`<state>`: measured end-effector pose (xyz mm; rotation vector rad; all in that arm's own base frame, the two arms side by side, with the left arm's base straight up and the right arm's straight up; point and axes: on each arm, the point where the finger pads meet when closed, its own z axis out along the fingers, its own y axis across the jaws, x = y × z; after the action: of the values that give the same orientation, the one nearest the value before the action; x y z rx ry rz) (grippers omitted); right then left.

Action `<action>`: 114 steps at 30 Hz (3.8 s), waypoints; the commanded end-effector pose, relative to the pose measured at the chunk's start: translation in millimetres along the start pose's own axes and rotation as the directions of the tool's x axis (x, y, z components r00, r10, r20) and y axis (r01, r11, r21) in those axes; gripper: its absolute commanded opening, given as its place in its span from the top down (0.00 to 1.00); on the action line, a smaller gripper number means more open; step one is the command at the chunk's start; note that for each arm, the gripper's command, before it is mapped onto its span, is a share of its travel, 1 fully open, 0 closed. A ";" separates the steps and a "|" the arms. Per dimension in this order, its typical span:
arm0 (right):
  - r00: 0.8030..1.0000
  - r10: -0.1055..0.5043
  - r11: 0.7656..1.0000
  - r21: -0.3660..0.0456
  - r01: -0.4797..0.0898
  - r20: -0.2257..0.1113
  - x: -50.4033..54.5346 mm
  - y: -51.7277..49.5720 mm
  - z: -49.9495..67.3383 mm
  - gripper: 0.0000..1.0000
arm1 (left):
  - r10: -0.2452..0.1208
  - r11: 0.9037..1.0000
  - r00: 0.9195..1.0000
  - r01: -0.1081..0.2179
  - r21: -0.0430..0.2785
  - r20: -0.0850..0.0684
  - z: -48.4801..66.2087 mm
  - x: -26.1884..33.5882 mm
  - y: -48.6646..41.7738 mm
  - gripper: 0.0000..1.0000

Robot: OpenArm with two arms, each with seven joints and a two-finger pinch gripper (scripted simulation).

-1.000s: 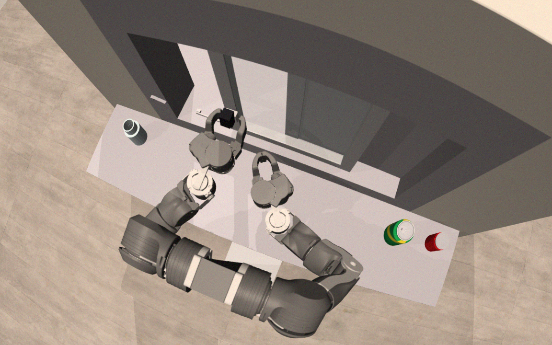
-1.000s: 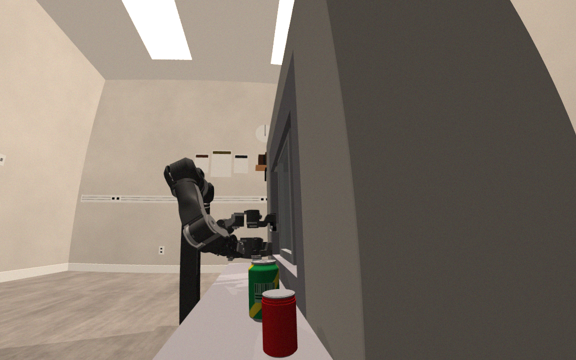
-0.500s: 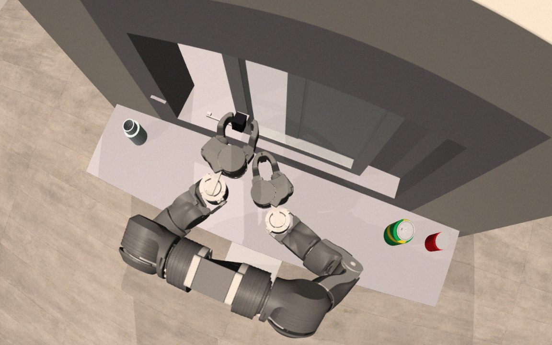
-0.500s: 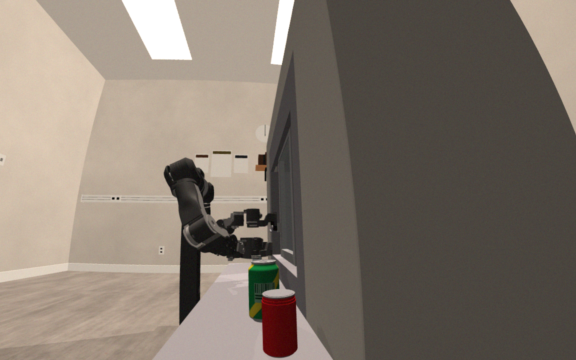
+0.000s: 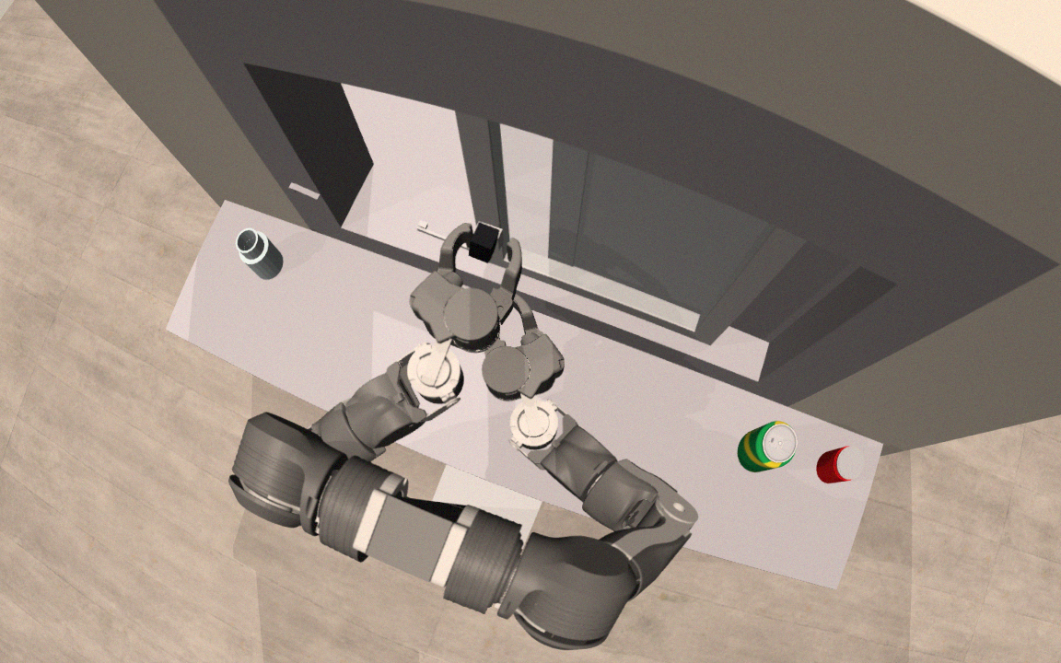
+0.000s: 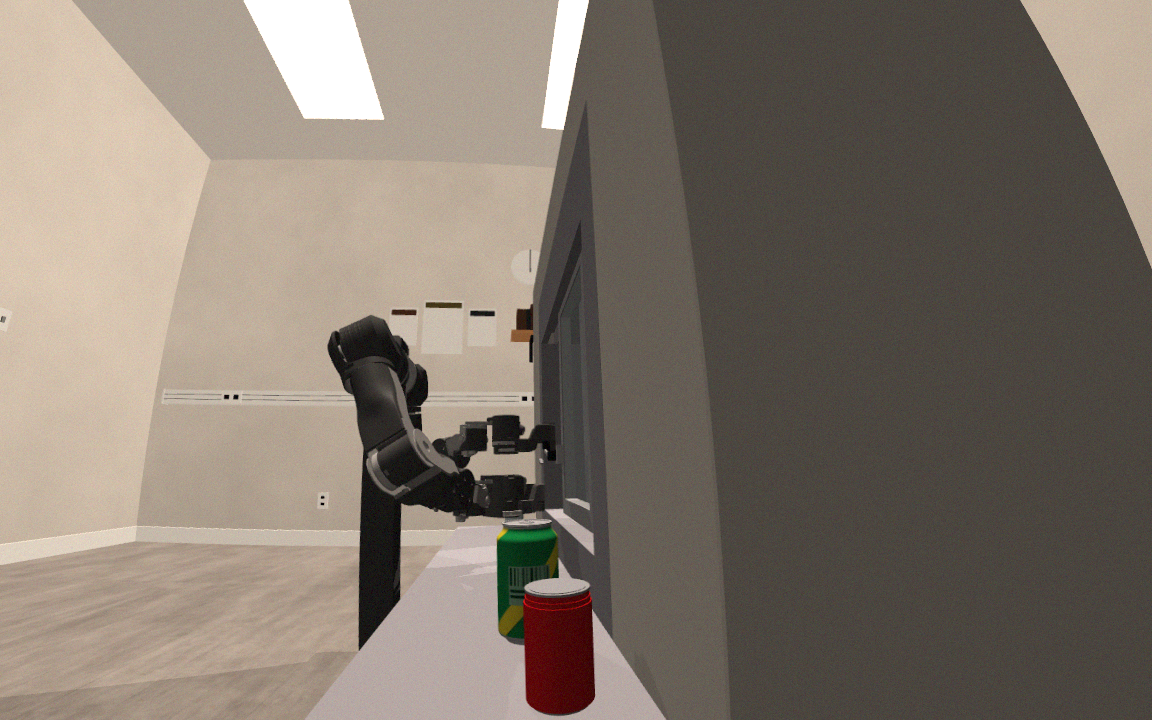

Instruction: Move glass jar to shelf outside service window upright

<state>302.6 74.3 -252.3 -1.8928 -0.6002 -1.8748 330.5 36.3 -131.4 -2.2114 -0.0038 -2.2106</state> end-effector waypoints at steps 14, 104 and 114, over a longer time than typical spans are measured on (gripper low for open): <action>1.000 -0.001 1.000 0.004 0.001 -0.004 2.0 -0.7 0.7 1.00 | -0.001 1.000 1.000 0.001 -0.010 0.005 -0.5 0.8 31.3 0.70; 1.000 0.000 1.000 0.007 0.000 -0.004 2.1 14.4 22.0 1.00 | 0.009 1.000 1.000 -0.009 -0.027 -0.004 -1.0 3.3 90.0 0.70; 1.000 -0.005 1.000 0.004 0.005 -0.001 1.6 23.6 34.7 1.00 | 0.015 1.000 1.000 -0.015 -0.014 -0.007 -0.8 3.5 86.9 0.70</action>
<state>343.0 73.3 -254.6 -1.9061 -0.6164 -1.8767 331.0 -47.9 -130.0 -2.1958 0.0237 -2.2050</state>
